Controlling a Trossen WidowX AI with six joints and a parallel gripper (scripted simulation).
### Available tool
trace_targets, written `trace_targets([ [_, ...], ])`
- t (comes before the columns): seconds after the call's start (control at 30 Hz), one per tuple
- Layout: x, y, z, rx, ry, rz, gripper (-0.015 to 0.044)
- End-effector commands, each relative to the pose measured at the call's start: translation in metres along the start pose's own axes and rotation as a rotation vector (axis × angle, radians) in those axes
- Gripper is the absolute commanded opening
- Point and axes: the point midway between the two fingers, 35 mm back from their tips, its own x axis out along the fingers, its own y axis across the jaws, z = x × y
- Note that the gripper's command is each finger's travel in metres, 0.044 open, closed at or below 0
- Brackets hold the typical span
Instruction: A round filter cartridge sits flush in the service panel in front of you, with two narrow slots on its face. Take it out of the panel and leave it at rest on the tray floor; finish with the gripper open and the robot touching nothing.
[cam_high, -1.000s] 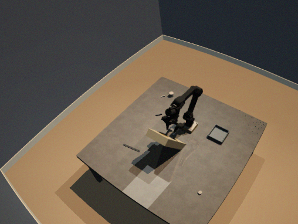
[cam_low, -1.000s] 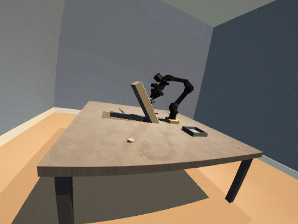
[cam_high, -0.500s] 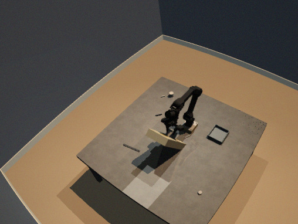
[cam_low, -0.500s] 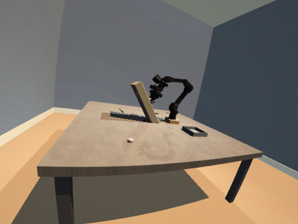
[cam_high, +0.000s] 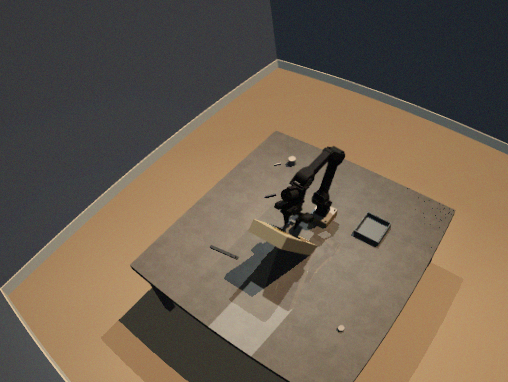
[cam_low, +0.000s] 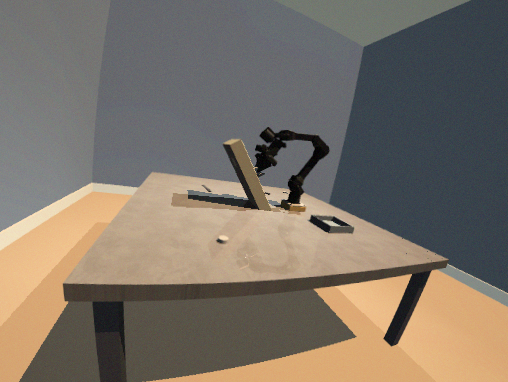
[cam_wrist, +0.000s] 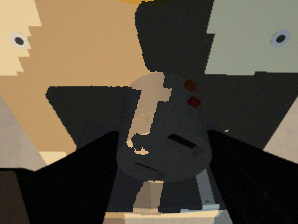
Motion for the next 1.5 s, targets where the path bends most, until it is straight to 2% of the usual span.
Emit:
trace_targets([
  [0.0,-0.004,0.000,0.008,0.000,-0.003,0.000,0.0000],
  [0.3,-0.013,0.000,0.023,0.000,-0.003,0.000,0.0000],
  [0.93,-0.101,0.001,0.028,0.000,0.001,0.000,0.0000],
  [1.47,-0.092,0.035,0.030,0.003,0.018,0.003,0.0000],
])
